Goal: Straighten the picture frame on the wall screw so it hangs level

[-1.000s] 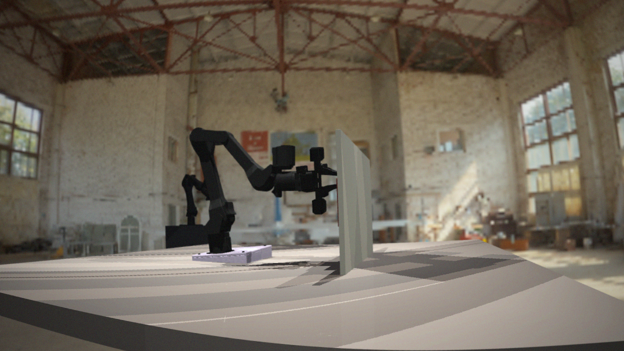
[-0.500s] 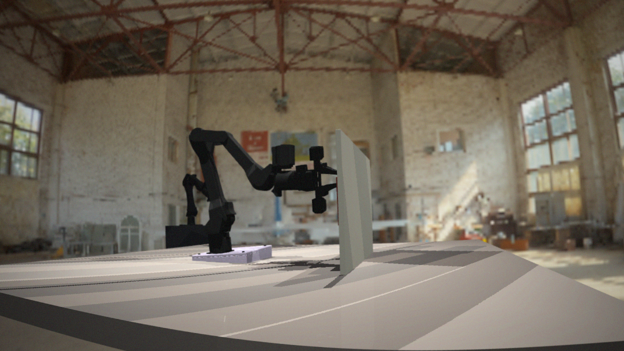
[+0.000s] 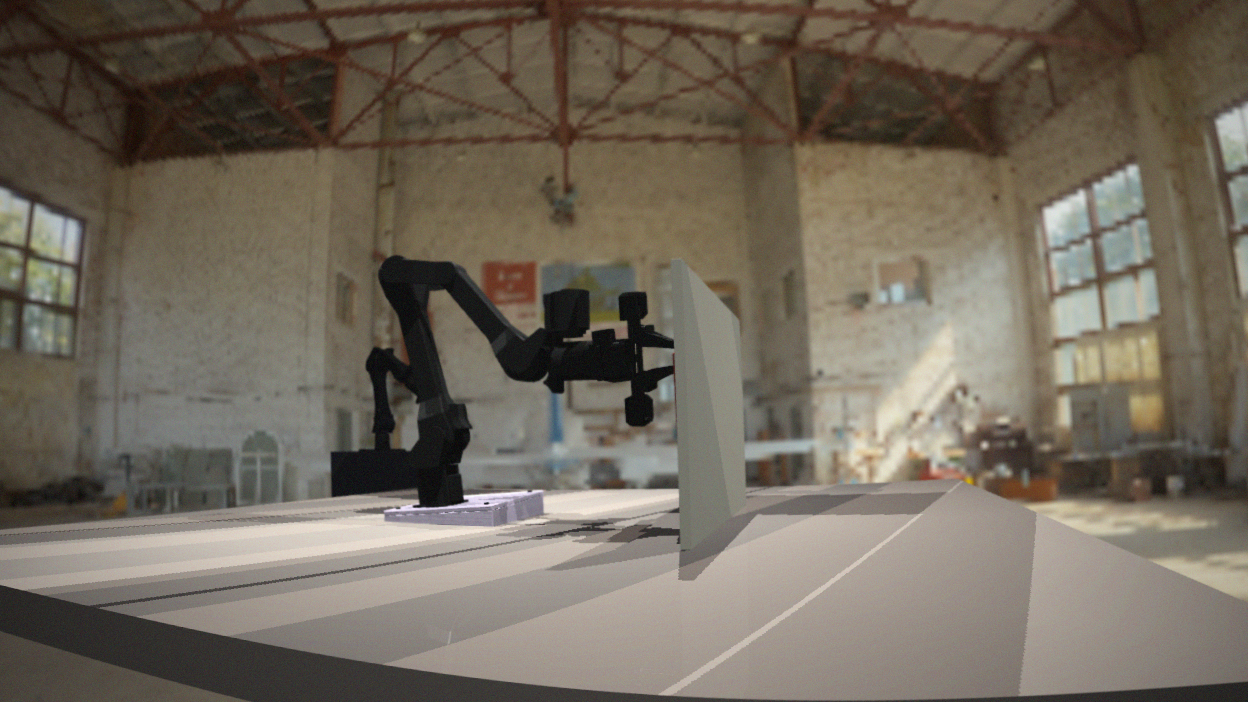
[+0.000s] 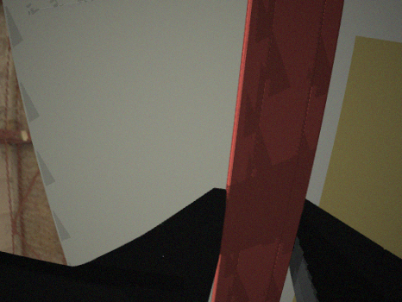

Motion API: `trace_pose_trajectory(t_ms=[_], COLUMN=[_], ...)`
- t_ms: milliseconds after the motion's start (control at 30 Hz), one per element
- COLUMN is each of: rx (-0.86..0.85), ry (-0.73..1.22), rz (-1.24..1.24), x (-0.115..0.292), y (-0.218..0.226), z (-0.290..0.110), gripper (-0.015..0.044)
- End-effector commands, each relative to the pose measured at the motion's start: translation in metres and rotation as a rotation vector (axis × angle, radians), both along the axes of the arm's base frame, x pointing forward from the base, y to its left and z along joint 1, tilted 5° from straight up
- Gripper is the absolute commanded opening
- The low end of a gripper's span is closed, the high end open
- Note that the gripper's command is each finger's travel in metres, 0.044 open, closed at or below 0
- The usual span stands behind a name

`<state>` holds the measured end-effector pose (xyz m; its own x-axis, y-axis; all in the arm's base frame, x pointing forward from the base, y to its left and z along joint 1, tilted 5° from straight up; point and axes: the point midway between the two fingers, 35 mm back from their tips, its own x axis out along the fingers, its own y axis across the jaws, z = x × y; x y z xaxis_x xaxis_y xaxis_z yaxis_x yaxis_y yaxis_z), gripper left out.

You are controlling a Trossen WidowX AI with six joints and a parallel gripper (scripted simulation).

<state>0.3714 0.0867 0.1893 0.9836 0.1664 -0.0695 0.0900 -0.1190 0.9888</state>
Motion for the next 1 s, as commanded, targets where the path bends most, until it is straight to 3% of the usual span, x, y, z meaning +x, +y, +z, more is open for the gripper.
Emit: trace_pose_trajectory(t_ms=[0, 967], rx=[0.0, 0.001], ry=[-0.014, -0.014], rz=[0.0, 0.0], x=[0.0007, 0.0], y=[0.0006, 0.0053], z=[0.0036, 0.0056], gripper=[0.0, 0.0])
